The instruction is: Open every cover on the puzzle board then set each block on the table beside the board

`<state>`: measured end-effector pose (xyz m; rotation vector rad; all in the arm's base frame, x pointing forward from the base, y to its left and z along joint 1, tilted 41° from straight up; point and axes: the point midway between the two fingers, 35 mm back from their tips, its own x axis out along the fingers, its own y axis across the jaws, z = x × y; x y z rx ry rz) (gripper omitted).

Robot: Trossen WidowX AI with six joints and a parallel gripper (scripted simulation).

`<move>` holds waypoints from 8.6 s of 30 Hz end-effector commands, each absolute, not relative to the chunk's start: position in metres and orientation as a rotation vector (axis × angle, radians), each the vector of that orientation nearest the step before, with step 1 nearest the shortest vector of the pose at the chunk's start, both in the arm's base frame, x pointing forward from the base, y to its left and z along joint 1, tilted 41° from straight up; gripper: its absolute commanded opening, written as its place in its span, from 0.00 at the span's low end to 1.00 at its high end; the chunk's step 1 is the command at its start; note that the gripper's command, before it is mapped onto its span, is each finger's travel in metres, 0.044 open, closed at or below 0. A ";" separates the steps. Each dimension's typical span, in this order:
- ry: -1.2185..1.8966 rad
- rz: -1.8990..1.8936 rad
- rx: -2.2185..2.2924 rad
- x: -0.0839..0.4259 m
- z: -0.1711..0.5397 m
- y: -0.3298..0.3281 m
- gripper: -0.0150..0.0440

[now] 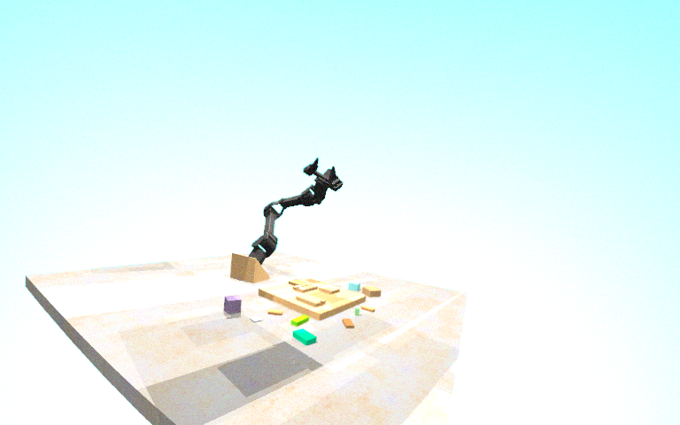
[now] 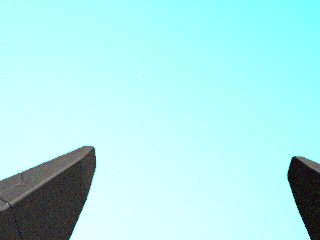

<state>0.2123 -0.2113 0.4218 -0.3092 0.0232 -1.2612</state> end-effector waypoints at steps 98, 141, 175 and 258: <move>1.442 0.329 0.606 0.314 0.083 -0.012 0.25; 1.510 0.380 0.740 0.309 0.071 0.012 0.25; 1.509 0.381 0.741 0.311 0.046 0.034 0.25; 1.505 0.384 0.741 0.378 0.034 0.029 0.25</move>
